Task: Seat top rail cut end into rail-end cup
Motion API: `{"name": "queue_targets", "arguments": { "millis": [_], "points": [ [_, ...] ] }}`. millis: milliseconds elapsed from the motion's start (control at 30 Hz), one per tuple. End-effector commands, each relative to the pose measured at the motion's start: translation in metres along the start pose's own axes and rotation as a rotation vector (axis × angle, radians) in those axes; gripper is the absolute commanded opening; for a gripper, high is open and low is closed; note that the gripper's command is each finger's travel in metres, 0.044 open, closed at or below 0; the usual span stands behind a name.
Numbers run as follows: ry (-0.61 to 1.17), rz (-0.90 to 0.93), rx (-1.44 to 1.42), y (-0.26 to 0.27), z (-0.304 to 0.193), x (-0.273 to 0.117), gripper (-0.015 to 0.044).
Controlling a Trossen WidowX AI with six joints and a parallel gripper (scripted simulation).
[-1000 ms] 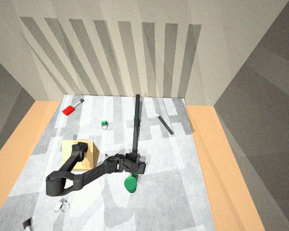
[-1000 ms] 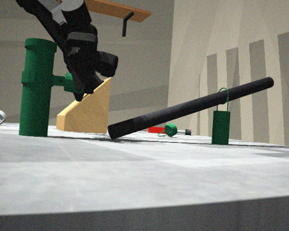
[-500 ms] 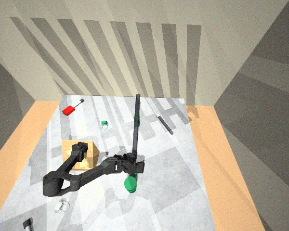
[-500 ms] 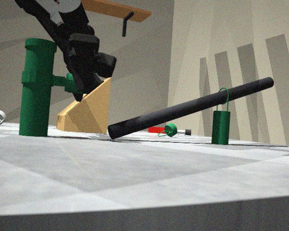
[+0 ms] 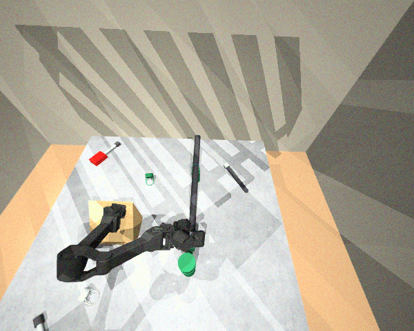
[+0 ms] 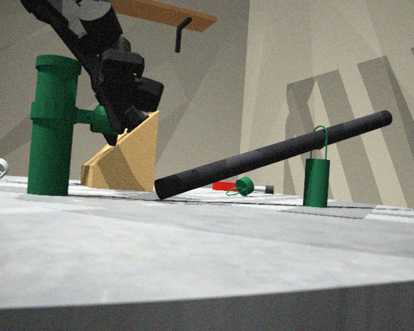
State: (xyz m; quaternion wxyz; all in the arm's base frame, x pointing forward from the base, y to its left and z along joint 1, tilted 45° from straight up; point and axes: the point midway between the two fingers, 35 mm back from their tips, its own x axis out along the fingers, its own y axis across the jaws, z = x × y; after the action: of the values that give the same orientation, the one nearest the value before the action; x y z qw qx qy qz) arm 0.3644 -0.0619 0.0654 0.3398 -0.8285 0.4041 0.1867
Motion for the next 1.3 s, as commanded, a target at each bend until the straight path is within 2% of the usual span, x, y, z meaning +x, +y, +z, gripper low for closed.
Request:
{"name": "queue_targets", "arguments": {
  "millis": [0, 1267],
  "points": [
    [-0.017, 0.002, -0.036, 0.0038, 0.0002, -0.0023, 0.0000],
    [-0.016, 0.004, -0.048, 0.0044, 0.0003, -0.0021, 0.0000]
  ]
}}
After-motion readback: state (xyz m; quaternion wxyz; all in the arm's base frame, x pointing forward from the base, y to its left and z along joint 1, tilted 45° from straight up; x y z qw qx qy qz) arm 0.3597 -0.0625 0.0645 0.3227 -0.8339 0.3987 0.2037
